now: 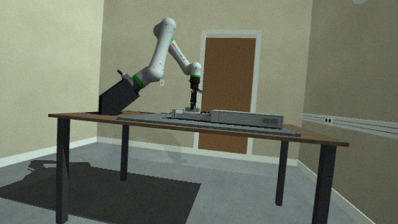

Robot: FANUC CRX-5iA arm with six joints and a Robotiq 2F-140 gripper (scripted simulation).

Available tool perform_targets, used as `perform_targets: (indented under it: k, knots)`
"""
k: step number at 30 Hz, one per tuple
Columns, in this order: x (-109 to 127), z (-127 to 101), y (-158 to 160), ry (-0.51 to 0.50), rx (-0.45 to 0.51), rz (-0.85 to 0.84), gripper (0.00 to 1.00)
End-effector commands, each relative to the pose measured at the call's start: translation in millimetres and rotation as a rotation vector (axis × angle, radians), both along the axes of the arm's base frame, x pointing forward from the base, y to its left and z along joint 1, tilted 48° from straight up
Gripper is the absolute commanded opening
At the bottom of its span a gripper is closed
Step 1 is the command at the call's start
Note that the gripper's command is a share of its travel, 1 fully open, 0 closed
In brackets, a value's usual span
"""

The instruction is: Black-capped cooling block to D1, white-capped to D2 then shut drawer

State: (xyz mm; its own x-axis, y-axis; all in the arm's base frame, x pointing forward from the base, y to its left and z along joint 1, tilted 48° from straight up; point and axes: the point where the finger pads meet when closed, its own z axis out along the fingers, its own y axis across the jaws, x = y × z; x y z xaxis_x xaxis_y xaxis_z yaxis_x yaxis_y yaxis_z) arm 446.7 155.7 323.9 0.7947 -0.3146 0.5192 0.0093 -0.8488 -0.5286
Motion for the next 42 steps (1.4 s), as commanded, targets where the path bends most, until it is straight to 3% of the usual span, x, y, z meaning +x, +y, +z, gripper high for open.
perform_targets:
  k: [1,42]
  knots:
    - [0.3,0.7,-0.2,-0.001,0.0,0.0,0.1]
    - [3.4,-2.7,2.0,-0.001,0.0,0.0,0.1]
